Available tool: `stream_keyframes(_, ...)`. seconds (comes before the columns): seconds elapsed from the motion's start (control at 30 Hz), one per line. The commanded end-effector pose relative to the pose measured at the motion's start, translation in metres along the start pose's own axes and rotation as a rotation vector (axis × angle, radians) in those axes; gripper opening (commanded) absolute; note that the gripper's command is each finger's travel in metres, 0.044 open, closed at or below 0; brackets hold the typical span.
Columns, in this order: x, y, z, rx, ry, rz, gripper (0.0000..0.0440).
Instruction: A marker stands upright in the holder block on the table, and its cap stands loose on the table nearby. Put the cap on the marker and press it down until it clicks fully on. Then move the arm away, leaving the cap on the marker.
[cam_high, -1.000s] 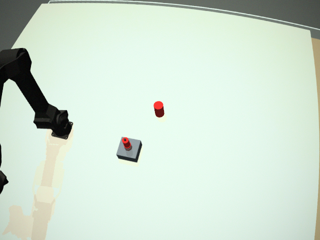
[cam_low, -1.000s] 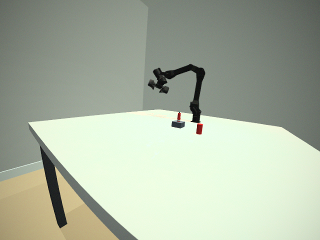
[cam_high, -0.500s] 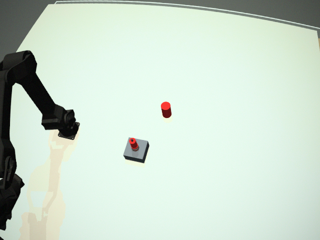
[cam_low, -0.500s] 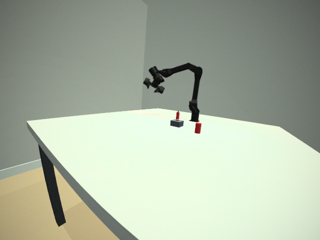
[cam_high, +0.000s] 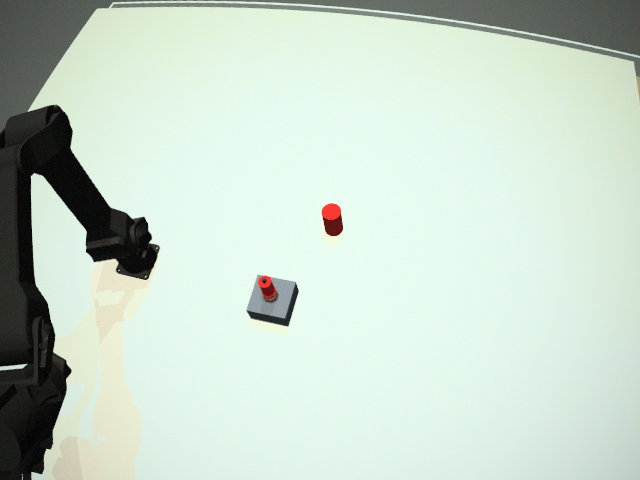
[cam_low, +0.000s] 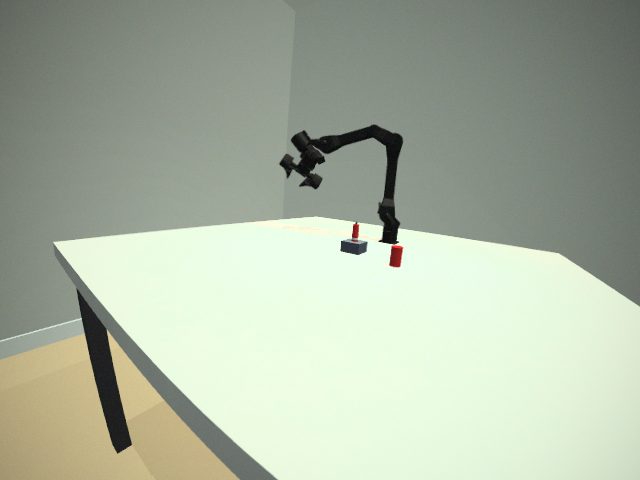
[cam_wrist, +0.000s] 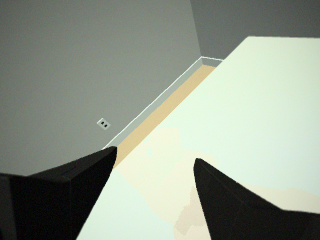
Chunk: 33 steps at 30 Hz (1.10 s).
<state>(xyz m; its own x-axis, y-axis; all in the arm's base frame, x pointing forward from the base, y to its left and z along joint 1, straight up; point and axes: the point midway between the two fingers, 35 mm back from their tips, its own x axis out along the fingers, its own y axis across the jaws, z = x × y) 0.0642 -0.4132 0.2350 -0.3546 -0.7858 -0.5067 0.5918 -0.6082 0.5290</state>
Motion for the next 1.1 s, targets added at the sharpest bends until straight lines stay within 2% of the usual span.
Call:
stream_keyframes(0.0,-0.005,0.008,-0.009,0.019,0.028,0.018,0.0298)
stream_keyframes(1.07,-0.062,0.058,-0.109,0.148,0.289,0.106,0.0302)
